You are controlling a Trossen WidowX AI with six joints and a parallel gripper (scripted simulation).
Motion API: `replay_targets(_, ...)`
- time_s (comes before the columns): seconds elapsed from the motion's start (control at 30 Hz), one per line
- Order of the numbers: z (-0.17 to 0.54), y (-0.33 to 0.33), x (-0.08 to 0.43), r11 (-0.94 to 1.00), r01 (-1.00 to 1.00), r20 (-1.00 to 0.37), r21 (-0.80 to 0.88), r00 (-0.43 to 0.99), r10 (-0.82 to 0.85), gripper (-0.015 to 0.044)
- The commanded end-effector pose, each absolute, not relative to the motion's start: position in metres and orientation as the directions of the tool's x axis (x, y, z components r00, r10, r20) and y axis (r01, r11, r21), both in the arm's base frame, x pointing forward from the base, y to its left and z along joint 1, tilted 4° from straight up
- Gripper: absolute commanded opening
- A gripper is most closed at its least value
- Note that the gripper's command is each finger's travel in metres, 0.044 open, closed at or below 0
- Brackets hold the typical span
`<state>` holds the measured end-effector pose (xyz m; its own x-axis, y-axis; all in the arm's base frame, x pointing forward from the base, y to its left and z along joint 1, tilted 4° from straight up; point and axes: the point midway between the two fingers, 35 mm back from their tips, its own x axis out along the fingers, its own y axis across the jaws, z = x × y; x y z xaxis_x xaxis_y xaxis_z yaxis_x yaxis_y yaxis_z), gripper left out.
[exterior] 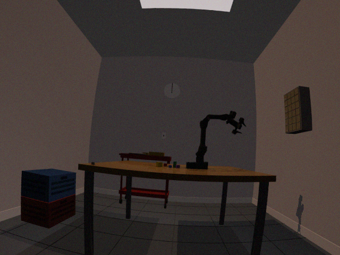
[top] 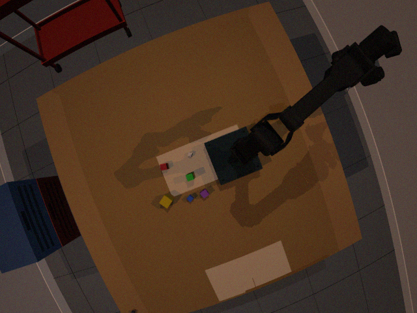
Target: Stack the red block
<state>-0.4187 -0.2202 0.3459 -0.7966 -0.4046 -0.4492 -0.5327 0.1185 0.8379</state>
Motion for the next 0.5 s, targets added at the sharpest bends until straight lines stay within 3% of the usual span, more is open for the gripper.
replay_targets(0.0, 0.346, -0.221, -0.418, 0.116, -0.533, -0.45, 0.838, -0.796, -0.406, 0.0426)
replay_targets(0.47, 0.317, -0.31, -0.345, -0.218, -0.5, -0.529, 0.838, -0.648, -0.548, 0.044)
